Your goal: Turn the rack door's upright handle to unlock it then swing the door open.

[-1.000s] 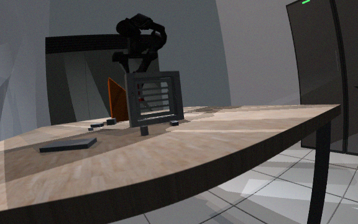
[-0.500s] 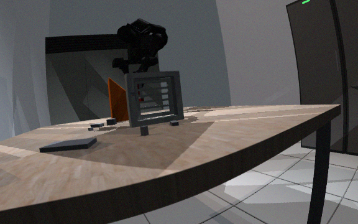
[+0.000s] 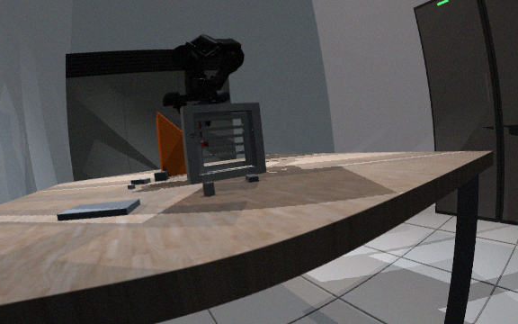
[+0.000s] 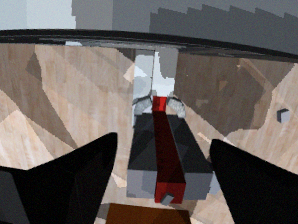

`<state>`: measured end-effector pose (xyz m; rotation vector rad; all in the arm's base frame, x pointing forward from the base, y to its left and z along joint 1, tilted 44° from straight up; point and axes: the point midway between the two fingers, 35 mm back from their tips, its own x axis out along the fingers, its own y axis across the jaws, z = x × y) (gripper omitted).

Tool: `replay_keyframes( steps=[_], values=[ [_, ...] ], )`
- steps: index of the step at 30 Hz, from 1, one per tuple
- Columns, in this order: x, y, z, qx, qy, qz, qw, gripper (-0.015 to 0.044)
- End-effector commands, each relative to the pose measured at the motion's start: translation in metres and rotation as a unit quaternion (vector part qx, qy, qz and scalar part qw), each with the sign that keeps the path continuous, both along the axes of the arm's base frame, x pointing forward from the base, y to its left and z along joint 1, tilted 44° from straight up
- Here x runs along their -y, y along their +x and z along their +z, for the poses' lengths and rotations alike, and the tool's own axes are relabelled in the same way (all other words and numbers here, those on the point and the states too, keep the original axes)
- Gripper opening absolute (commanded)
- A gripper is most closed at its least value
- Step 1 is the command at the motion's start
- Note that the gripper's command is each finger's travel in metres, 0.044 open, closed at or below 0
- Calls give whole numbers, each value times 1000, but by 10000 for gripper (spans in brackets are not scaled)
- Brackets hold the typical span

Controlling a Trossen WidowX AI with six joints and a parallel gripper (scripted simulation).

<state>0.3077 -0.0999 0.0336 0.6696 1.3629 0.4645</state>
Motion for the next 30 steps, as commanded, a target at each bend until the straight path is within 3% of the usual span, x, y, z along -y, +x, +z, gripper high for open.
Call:
replay_keyframes(
  steps=[1,5,11,30],
  values=[
    [-4,1,-3,0,2,-2,1000,286],
    [-7,1,-6,1,2,-2,1000,286],
    [-7,1,-6,1,2,-2,1000,129],
    [-7,1,-6,1,2,-2,1000,14]
  ],
)
